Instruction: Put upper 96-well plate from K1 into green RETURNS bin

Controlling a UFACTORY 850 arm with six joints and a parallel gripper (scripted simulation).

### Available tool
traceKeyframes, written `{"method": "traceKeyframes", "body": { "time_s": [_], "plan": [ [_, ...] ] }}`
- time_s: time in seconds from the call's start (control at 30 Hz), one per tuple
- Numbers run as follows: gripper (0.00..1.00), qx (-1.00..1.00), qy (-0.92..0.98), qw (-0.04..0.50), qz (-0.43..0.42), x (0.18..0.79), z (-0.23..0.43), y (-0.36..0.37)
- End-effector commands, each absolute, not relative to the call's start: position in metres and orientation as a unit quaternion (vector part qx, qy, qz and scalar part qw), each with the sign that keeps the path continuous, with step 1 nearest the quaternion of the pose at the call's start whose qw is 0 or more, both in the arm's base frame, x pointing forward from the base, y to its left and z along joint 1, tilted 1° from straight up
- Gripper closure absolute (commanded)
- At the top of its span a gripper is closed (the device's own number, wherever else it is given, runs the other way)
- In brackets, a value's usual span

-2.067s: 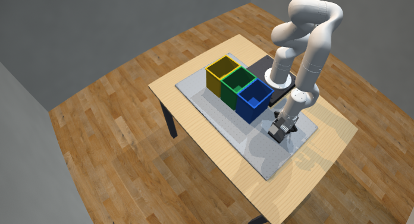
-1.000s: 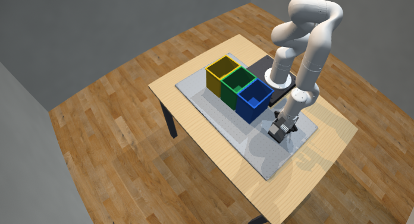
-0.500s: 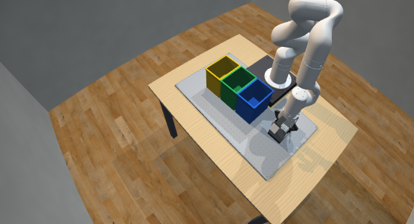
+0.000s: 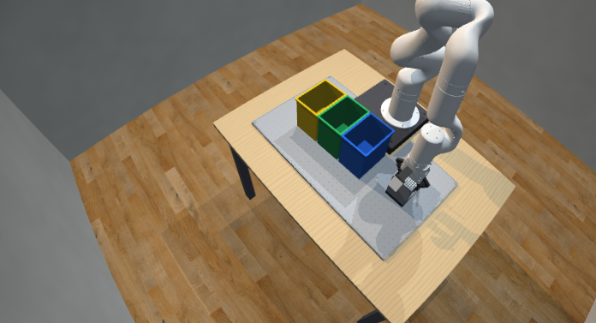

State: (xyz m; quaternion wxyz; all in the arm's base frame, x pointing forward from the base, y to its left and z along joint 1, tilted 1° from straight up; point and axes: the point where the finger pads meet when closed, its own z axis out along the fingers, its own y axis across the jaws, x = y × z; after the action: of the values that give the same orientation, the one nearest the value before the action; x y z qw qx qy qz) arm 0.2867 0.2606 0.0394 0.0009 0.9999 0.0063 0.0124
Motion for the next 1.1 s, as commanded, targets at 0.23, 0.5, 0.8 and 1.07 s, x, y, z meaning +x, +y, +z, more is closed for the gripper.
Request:
{"method": "traceKeyframes", "body": {
  "time_s": [0.23,0.5,0.8,1.07],
  "plan": [
    [1.00,1.000,0.006,-0.001,0.010,0.287,0.046,0.261],
    [1.00,1.000,0.006,-0.001,0.010,0.287,0.059,0.261],
    [1.00,1.000,0.006,-0.001,0.010,0.287,0.071,0.261],
    [1.00,1.000,0.006,-0.001,0.010,0.286,0.084,0.261]
  ]
}}
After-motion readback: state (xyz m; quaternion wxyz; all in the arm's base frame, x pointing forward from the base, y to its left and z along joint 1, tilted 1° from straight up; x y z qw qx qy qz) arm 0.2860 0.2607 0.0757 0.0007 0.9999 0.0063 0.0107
